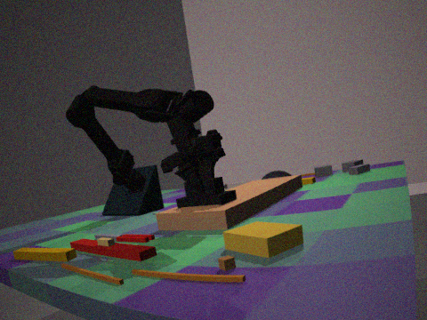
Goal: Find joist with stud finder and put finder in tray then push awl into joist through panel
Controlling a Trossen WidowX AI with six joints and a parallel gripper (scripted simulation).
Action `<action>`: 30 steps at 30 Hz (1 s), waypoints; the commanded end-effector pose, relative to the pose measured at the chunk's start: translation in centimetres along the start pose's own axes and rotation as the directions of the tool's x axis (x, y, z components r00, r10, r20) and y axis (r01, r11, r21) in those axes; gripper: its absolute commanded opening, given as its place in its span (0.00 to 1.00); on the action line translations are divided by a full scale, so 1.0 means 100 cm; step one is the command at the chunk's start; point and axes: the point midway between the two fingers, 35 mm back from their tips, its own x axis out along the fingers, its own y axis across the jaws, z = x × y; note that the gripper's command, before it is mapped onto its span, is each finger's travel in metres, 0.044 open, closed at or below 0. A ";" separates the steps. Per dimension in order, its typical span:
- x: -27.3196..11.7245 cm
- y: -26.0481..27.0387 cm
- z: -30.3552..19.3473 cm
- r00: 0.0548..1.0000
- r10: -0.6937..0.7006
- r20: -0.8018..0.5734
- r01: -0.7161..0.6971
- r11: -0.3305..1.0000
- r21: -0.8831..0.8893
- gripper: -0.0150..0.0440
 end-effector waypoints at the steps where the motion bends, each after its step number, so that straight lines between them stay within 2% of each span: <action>1: 0.001 0.010 -0.001 1.000 0.001 -0.004 -0.001 1.000 -0.005 0.25; 30: 0.001 0.054 -0.001 1.000 0.003 -0.004 -0.003 1.000 -0.004 0.25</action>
